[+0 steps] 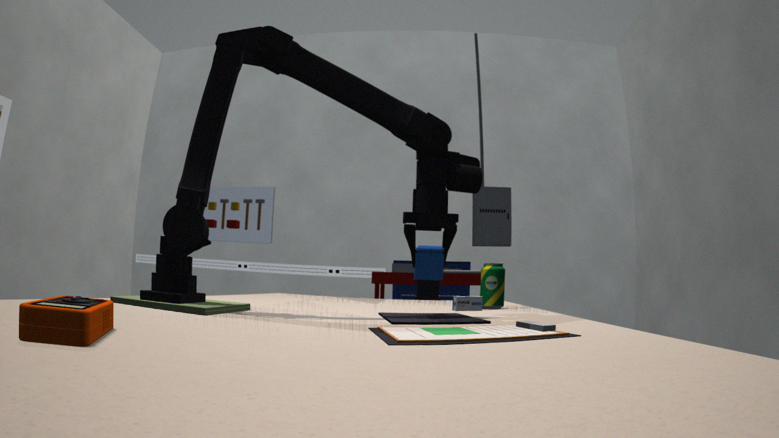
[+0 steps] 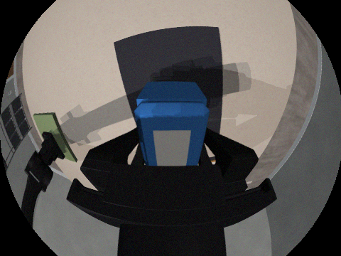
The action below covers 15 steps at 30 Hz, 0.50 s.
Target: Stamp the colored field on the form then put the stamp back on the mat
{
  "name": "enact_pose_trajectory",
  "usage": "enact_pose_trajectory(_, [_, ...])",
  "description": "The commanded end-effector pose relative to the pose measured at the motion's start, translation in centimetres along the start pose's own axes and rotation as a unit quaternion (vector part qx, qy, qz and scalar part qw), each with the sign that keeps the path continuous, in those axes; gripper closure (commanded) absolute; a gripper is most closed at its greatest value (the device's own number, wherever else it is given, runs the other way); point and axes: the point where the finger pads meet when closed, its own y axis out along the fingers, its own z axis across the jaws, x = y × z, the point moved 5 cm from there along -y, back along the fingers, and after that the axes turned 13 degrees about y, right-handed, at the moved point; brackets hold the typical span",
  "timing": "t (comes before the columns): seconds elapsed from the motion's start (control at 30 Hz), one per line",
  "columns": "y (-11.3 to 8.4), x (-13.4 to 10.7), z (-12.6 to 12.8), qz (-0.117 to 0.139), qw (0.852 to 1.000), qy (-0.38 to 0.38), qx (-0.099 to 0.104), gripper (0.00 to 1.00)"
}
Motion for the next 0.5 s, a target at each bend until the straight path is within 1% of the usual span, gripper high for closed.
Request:
enact_pose_trajectory(0.0, [-2.4, 1.4, -1.9, -0.016, 0.999, 0.005, -0.029, 0.67])
enact_pose_trajectory(0.03, [-2.4, 1.2, -2.0, -0.016, 0.999, 0.004, -0.029, 0.67])
enact_pose_trajectory(0.1, [-2.4, -0.2, -2.8, -0.015, 0.999, -0.003, -0.028, 0.67])
enact_pose_trajectory(0.13, [-2.5, -1.4, -3.4, -0.013, 1.0, -0.007, -0.027, 0.67])
enact_pose_trajectory(0.2, [-2.5, -5.1, -5.1, -0.01, 0.999, -0.022, -0.026, 0.67])
enact_pose_trajectory(0.27, [-2.6, -10.2, -7.0, -0.008, 0.999, -0.041, -0.026, 0.67])
enact_pose_trajectory(0.3, [-2.6, -10.1, -7.0, -0.009, 0.999, -0.041, -0.026, 0.67])
enact_pose_trajectory(0.37, [-2.7, -15.8, -8.4, -0.006, 0.998, -0.062, -0.026, 0.67])
enact_pose_trajectory(0.4, [-2.7, -15.8, -8.4, -0.006, 0.998, -0.062, -0.026, 0.67])
enact_pose_trajectory(0.43, [-2.7, -18.4, -8.8, -0.005, 0.997, -0.071, -0.026, 0.67])
enact_pose_trajectory(0.47, [-2.7, -18.4, -8.8, -0.005, 0.997, -0.071, -0.026, 0.67])
